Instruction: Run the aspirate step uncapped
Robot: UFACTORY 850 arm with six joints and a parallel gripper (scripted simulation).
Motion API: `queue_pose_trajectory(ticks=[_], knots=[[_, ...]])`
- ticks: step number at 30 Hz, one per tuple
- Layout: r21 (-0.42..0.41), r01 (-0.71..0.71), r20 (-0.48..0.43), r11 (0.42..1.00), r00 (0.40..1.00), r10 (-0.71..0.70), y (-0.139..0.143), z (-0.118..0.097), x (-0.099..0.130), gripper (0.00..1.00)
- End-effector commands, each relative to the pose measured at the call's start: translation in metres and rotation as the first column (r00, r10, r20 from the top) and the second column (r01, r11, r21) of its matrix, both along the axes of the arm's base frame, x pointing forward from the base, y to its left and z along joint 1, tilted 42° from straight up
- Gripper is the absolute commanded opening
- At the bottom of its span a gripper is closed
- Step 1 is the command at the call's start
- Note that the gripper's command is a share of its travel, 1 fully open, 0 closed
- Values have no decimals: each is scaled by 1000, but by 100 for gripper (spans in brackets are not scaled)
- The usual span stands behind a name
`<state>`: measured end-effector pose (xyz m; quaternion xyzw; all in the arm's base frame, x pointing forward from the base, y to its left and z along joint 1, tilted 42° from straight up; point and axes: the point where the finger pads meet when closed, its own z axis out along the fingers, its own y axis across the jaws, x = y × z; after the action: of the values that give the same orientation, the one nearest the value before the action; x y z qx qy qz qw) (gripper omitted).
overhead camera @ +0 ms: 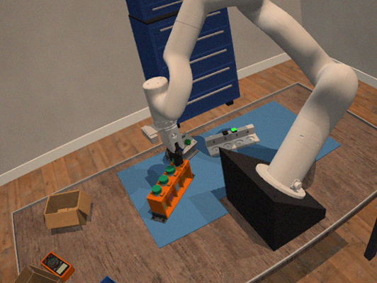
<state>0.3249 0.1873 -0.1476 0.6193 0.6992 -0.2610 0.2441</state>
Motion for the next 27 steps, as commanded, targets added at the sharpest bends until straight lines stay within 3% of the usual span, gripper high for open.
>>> queue_pose_trajectory(ticks=[1,6,7,17,27], knots=[[8,44,81,999,996,-45,0,1,0,0],[8,44,81,999,996,-45,0,1,0,0],[8,44,81,999,996,-45,0,1,0,46],[8,44,81,999,996,-45,0,1,0,46],[8,44,81,999,996,-45,16,18,-1,46]])
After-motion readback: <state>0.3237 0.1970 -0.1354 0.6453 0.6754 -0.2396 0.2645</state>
